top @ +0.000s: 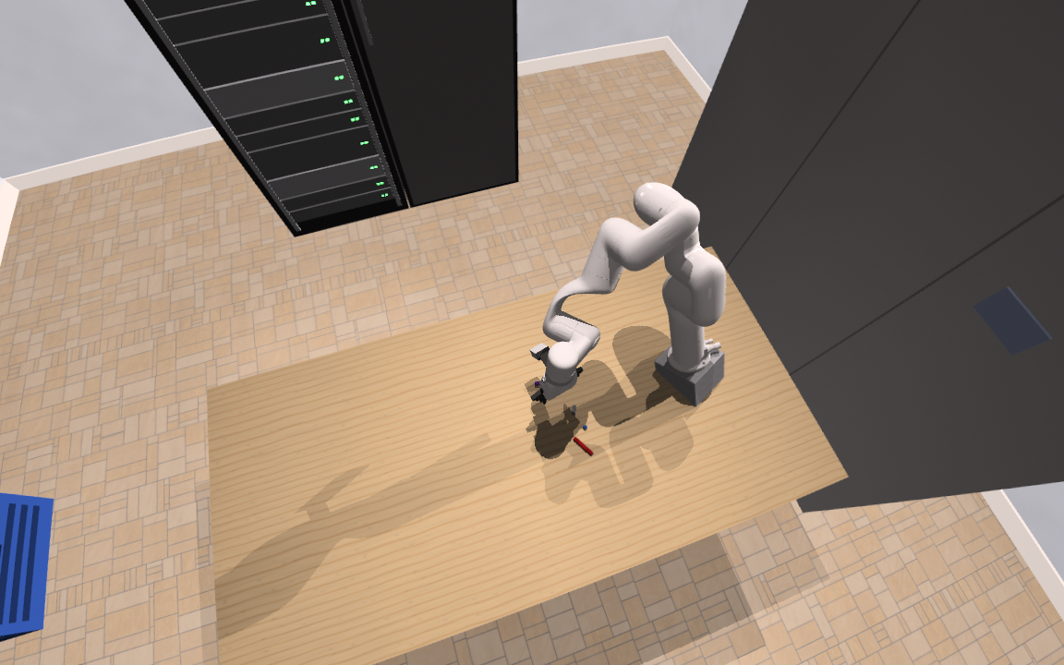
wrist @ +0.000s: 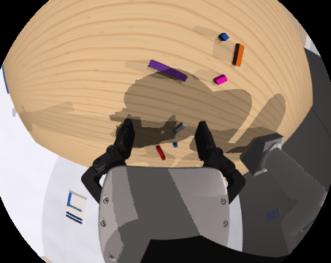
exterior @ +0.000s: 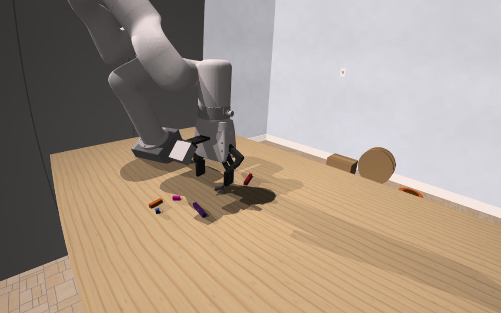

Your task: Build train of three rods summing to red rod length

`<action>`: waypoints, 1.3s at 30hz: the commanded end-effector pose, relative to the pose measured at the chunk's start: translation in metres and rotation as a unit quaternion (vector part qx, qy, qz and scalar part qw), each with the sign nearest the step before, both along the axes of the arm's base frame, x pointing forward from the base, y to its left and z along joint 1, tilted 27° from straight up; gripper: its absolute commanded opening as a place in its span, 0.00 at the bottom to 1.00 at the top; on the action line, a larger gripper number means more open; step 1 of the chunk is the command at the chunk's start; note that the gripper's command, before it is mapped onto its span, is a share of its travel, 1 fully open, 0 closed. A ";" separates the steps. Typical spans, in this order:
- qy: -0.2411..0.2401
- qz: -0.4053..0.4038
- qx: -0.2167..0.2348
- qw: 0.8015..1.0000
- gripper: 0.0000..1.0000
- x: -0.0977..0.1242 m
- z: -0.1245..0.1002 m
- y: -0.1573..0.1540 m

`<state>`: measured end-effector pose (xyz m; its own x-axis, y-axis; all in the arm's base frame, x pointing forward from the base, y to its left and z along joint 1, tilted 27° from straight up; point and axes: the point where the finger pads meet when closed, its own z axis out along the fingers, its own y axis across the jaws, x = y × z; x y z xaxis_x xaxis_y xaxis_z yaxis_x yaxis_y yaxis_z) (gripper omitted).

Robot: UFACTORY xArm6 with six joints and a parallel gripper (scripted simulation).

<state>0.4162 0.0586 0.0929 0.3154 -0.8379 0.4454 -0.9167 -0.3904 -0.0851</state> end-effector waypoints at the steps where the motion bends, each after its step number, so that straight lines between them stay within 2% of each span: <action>1: 0.033 0.075 -0.017 0.997 1.00 -0.002 -0.003 0.008; 6: 0.068 0.156 -0.039 0.985 1.00 -0.005 -0.008 0.017; 11: 0.101 0.236 -0.061 0.965 1.00 -0.008 -0.012 0.025; 13: 0.101 0.236 -0.061 0.965 1.00 -0.008 -0.012 0.025; 14: 0.118 0.275 -0.072 0.951 1.00 -0.010 -0.014 0.029; 21: 0.162 0.378 -0.100 0.906 1.00 -0.015 -0.020 0.040; 28: 0.204 0.478 -0.127 0.845 1.00 -0.021 -0.027 0.051; 30: 0.204 0.478 -0.127 0.845 1.00 -0.021 -0.027 0.051; 31: 0.219 0.513 -0.137 0.819 1.00 -0.023 -0.029 0.055; 34: 0.234 0.548 -0.147 0.790 1.00 -0.026 -0.031 0.059; 39: 0.260 0.610 -0.164 0.730 1.00 -0.030 -0.036 0.067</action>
